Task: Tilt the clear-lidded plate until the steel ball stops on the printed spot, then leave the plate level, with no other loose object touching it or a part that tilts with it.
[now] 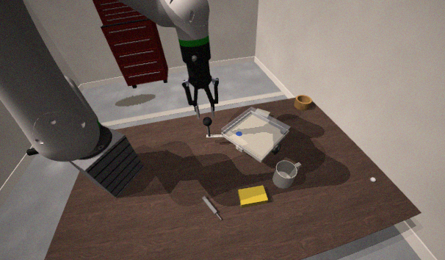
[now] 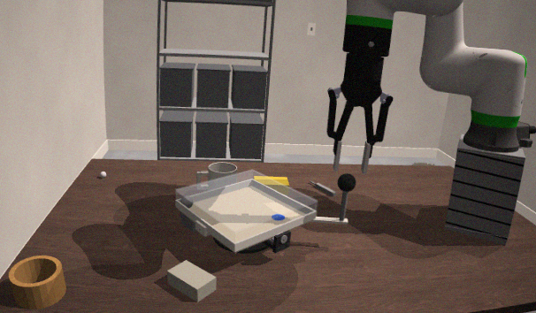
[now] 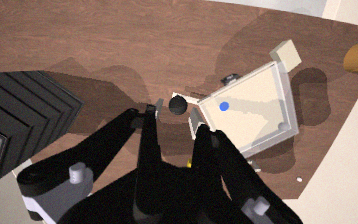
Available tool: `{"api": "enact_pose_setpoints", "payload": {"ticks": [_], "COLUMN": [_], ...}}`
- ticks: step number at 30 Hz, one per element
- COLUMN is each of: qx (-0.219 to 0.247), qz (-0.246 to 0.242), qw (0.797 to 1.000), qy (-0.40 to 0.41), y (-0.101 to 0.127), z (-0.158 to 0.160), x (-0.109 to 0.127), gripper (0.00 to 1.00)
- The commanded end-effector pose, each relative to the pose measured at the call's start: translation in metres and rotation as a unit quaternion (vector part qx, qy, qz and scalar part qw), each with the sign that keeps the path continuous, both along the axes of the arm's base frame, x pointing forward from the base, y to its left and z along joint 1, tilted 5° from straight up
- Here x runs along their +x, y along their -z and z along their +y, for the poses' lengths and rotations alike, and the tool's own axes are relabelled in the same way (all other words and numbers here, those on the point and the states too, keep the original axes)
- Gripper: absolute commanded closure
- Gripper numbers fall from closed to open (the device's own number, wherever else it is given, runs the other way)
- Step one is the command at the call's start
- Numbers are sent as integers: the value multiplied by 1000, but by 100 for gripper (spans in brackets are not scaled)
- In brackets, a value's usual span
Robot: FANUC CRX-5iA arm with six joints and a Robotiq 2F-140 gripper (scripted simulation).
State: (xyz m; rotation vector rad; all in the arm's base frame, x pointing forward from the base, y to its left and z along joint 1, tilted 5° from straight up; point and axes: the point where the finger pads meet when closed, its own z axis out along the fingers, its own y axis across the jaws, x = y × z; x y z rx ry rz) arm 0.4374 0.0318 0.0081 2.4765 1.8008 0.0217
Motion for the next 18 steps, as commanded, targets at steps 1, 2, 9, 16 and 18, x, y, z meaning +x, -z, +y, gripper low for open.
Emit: {"api": "enact_pose_setpoints", "payload": {"ticks": [1, 2, 9, 16, 18], "qx": [0, 0, -1, -1, -1], "qz": [0, 0, -1, -1, -1], "qw": [1000, 1000, 1000, 1000, 1000], "qy": [0, 0, 0, 0, 0], "y": [1, 1, 4, 9, 11], "z": [0, 0, 0, 0, 0], "x": [0, 0, 1, 2, 2], "gripper": [58, 58, 58, 58, 58]}}
